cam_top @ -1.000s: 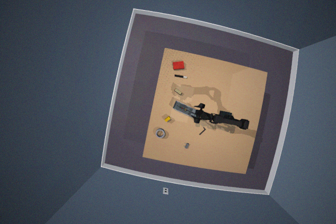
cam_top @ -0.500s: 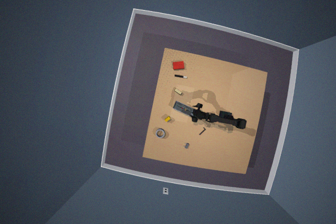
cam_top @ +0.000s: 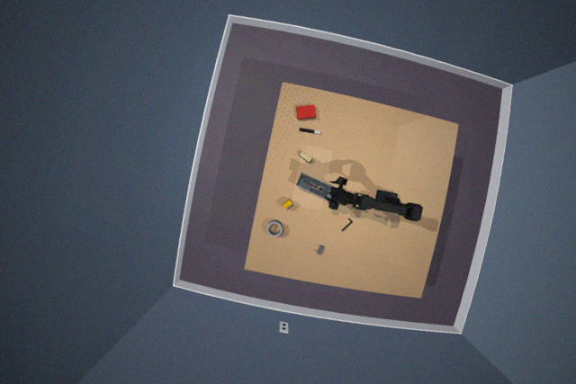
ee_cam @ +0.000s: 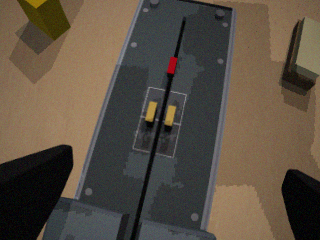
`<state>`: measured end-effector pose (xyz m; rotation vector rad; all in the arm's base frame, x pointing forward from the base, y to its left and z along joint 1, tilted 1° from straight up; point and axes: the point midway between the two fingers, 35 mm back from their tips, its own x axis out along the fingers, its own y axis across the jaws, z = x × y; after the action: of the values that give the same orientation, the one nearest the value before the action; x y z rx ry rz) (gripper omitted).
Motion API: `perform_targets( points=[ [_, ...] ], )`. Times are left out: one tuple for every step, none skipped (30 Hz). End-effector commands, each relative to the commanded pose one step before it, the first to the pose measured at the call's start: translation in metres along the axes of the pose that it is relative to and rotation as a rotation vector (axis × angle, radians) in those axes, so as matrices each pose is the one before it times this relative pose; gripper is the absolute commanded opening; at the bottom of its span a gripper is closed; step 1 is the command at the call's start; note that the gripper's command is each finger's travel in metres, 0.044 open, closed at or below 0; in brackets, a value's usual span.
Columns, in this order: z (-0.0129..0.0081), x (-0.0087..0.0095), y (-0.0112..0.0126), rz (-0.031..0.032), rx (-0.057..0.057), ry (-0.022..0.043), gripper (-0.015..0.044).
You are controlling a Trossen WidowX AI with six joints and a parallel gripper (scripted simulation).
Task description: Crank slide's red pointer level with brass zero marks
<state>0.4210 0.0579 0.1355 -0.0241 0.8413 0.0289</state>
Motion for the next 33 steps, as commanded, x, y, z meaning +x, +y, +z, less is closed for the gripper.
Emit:
perform_targets(
  points=[
    [0.00064,-0.00028,-0.00086,-0.00627,0.004,-0.00061,0.044],
    [0.00232,-0.00225,0.00007,0.0004,-0.0002,0.0,0.044],
    [0.00381,-0.00382,0.0001,0.00066,-0.0004,0.00001,0.044],
    [0.0046,-0.00485,0.0001,0.00082,-0.0005,0.00003,0.044],
    [0.00449,-0.00499,0.00007,0.00081,-0.0005,0.00005,0.044],
    [0.00437,-0.00512,0.00005,0.00081,-0.0005,0.00007,0.044],
    [0.00424,-0.00525,0.00003,0.00081,-0.0005,0.00008,0.044],
    [0.00411,-0.00537,0.0,0.00081,-0.0005,0.0001,0.044],
    [0.00323,-0.00444,-0.00001,0.00065,-0.0004,0.0001,0.044],
    [0.0019,-0.0027,-0.00001,0.00039,-0.0003,0.00006,0.044],
    [0.0,0.0,0.0,0.0,0.0,0.0,0.044],
    [-0.00073,-0.00076,0.00086,-0.00066,0.0008,-0.00006,0.044],
    [-0.00221,-0.00228,0.00254,-0.00198,0.0023,-0.00024,0.044],
    [-0.00374,-0.00379,0.00408,-0.0033,0.0039,-0.00059,0.044],
    [-0.00474,-0.0047,0.0048,-0.00406,0.0048,-0.00107,0.044],
    [-0.00486,-0.0047,0.00451,-0.00402,0.0048,-0.00144,0.044],
    [-0.00496,-0.00468,0.00421,-0.00397,0.0048,-0.00181,0.044],
    [-0.00504,-0.00466,0.00392,-0.0039,0.0048,-0.00218,0.044],
    [-0.00511,-0.00463,0.00363,-0.00381,0.0048,-0.00255,0.044],
    [-0.00517,-0.0046,0.00334,-0.00371,0.0048,-0.00292,0.044],
    [-0.00522,-0.00456,0.00305,-0.0036,0.0048,-0.00328,0.044],
    [-0.00523,-0.00453,0.00275,-0.00333,0.0053,-0.00355,0.044],
    [-0.00528,-0.00448,0.00249,-0.00325,0.0051,-0.00394,0.044],
    [-0.0053,-0.00441,0.00221,-0.00312,0.0051,-0.0043,0.044],
    [-0.00531,-0.00435,0.00195,-0.00297,0.0051,-0.00466,0.044],
    [-0.00532,-0.00426,0.00169,-0.00287,0.0049,-0.00506,0.044],
    [-0.00531,-0.00418,0.00144,-0.00271,0.0048,-0.00542,0.044],
    [-0.0053,-0.0041,0.00119,-0.00252,0.0048,-0.00577,0.044],
    [-0.00526,-0.00401,0.00095,-0.0023,0.0049,-0.00609,0.044],
    [-0.00422,-0.00318,0.00059,-0.0017,0.004,-0.00516,0.044],
    [-0.00252,-0.00189,0.00028,-0.00094,0.0024,-0.00319,0.044],
    [-0.00084,-0.00062,0.00008,-0.0003,0.0008,-0.00108,0.044],
    [0.0,0.0,0.0,0.0,0.0,0.0,0.044]
  ],
)
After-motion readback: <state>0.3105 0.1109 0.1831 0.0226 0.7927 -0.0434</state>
